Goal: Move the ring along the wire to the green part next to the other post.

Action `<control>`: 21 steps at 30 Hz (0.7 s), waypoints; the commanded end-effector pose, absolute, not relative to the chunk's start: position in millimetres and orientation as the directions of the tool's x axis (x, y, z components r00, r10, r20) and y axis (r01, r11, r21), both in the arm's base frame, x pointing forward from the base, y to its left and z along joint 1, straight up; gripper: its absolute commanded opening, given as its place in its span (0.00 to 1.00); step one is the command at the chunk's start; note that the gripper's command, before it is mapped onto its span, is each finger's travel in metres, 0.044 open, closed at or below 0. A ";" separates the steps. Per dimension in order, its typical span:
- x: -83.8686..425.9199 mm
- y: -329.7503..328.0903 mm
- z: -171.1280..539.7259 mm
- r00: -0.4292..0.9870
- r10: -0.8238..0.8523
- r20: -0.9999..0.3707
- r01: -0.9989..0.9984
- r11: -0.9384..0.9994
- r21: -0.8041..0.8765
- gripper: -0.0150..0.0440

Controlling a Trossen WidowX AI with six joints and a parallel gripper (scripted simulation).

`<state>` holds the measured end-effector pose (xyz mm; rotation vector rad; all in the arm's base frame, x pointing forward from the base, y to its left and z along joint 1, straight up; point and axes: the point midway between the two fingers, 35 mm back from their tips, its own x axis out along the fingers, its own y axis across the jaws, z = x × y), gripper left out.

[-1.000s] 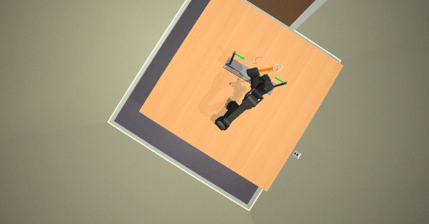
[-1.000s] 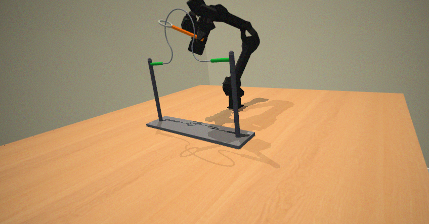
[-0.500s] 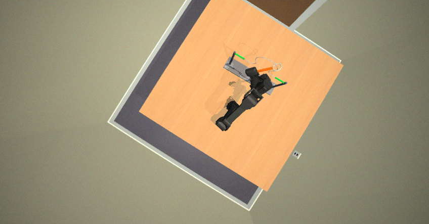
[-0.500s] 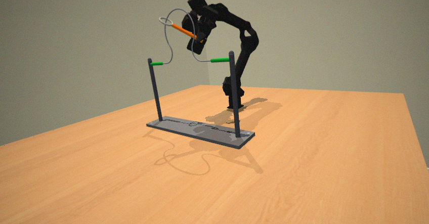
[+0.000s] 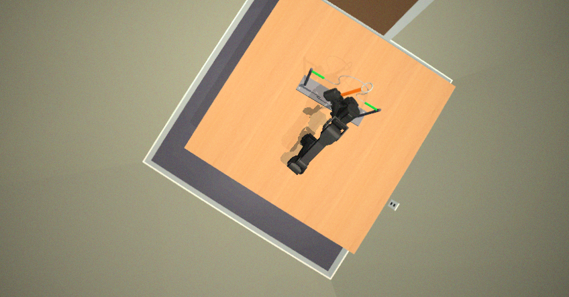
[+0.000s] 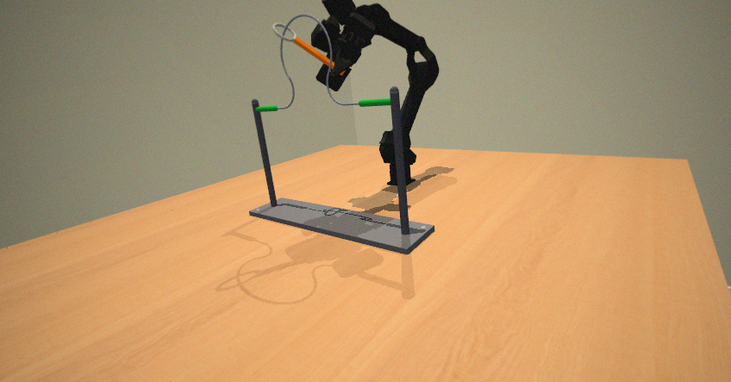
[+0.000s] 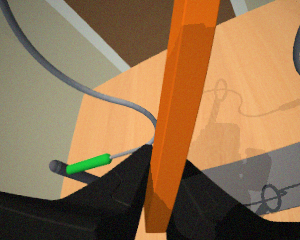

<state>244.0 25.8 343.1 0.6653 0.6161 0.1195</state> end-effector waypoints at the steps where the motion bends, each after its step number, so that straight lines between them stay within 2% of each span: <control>1: 243.7 24.8 345.5 0.822 0.268 -0.503 0.078 0.821 0.566 0.00; 21: 244.0 17.2 340.4 0.829 0.133 -0.544 0.077 0.935 0.346 0.00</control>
